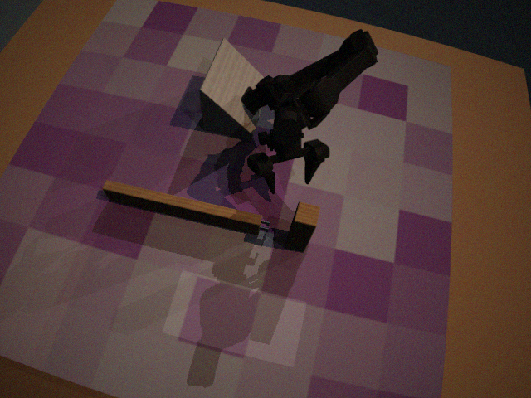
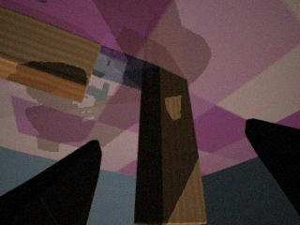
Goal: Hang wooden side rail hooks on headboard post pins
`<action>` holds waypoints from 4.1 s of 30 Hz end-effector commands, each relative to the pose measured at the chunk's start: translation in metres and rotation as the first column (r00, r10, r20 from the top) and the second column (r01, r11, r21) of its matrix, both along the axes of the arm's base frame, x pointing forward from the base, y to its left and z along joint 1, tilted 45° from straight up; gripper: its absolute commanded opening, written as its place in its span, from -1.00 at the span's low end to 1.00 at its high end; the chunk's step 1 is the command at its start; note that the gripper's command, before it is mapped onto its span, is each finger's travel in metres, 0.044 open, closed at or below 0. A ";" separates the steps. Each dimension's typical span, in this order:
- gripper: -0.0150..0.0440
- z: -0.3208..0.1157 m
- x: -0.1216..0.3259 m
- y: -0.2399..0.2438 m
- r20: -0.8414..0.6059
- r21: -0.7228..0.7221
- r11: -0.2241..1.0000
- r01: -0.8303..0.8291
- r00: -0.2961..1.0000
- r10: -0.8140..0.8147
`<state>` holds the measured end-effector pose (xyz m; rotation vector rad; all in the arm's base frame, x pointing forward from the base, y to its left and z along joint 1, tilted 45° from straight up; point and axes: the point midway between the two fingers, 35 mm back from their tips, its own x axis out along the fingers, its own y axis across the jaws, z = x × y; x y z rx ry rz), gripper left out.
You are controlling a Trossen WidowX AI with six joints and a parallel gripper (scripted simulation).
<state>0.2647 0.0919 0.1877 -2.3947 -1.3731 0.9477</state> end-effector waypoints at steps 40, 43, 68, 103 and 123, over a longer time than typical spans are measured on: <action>1.00 0.017 0.054 -0.016 0.150 -0.261 0.839 -0.477 0.839 0.523; 1.00 0.017 0.054 -0.016 0.150 -0.261 0.839 -0.477 0.839 0.523; 1.00 -0.013 0.076 -0.035 0.190 -0.375 0.751 -0.543 0.748 0.636; 1.00 -0.107 0.100 -0.035 0.217 -0.531 0.559 -0.637 0.536 0.816; 1.00 -0.129 0.098 -0.013 0.216 -0.532 0.558 -0.637 0.535 0.817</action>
